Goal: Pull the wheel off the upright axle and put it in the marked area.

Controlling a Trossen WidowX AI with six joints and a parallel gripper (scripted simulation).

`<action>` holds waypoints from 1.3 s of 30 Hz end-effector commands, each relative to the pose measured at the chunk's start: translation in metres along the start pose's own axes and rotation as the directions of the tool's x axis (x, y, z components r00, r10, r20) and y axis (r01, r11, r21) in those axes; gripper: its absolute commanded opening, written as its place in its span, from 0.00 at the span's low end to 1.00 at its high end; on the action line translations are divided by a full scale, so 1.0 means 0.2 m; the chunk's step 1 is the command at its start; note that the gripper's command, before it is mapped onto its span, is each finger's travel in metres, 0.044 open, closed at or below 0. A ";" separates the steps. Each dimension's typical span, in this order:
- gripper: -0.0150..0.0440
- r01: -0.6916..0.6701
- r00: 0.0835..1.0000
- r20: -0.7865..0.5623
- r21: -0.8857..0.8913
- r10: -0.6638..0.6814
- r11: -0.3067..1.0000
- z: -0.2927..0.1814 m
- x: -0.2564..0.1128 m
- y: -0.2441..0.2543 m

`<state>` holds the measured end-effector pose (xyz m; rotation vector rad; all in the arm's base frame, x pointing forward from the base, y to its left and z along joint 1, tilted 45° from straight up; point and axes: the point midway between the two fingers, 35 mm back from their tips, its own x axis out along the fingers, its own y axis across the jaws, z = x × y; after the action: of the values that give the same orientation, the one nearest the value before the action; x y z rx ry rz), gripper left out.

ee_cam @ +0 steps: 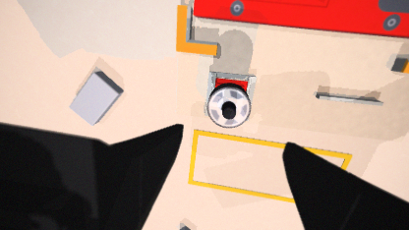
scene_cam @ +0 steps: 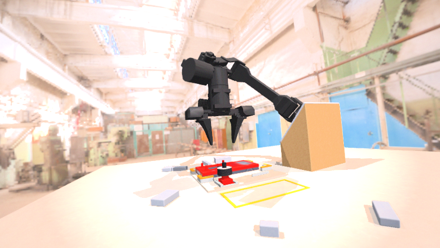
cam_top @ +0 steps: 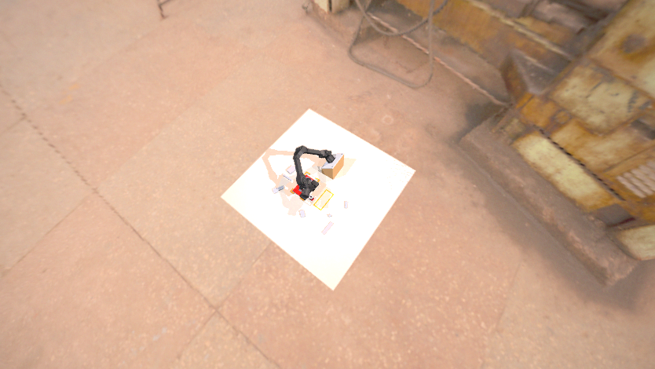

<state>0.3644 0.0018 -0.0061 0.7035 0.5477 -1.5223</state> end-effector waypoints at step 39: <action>0.25 0.008 1.000 0.005 0.001 -0.008 1.000 0.01 0.35 0.01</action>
<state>0.3651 -0.0491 -0.0563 0.6920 0.5510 -1.5322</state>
